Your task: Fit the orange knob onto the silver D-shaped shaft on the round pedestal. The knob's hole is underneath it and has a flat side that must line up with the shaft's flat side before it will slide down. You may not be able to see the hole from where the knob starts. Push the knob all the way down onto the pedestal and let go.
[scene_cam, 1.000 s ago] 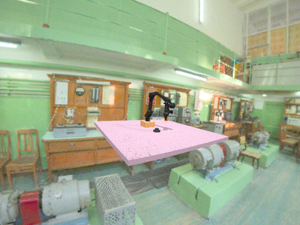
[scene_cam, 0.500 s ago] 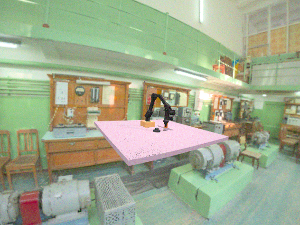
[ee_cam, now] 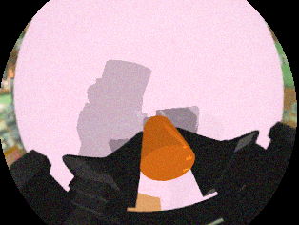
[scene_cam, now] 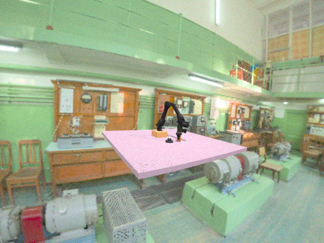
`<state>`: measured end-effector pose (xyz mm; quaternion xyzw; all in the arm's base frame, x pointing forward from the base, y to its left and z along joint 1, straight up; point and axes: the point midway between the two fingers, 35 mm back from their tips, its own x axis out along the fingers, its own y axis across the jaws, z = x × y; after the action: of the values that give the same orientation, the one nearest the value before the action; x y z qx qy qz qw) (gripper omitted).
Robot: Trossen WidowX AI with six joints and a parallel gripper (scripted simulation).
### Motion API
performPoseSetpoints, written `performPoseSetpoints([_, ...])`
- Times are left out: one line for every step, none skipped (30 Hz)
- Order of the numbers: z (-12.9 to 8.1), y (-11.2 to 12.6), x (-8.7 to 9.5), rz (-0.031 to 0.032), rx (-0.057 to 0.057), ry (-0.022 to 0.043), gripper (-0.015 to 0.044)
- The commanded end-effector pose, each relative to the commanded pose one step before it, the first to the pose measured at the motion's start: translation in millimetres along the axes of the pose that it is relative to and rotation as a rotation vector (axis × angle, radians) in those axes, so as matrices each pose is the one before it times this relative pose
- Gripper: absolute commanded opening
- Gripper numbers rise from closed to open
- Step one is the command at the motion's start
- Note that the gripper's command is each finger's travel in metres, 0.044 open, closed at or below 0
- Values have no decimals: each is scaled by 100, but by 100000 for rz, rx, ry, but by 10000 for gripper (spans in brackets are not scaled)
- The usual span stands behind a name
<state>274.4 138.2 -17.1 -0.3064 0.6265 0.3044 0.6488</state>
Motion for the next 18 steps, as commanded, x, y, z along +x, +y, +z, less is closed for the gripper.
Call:
performPoseSetpoints([6,9,-25,16,-6,42,105])
performPoseSetpoints([0,0,0,0,0,0,131])
performPoseSetpoints([0,0,0,0,0,0,157])
performPoseSetpoints([0,0,0,0,0,0,184])
performPoseSetpoints([0,0,0,0,0,0,210])
performPoseSetpoints([0,0,0,0,0,0,236])
performPoseSetpoints([0,0,0,0,0,0,240])
performPoseSetpoints([0,0,0,0,0,0,240])
performPoseSetpoints([0,0,0,0,0,0,240])
performPoseSetpoints([0,0,0,0,0,0,240])
performPoseSetpoints([0,0,0,0,0,0,240])
performPoseSetpoints([0,0,0,0,0,0,240])
performPoseSetpoints([0,0,0,0,0,0,240])
performPoseSetpoints([0,0,0,0,0,0,240])
performPoseSetpoints([0,0,0,0,0,0,240])
performPoseSetpoints([0,0,0,0,0,0,240])
performPoseSetpoints([0,0,0,0,0,0,240])
performPoseSetpoints([0,0,0,0,0,0,240])
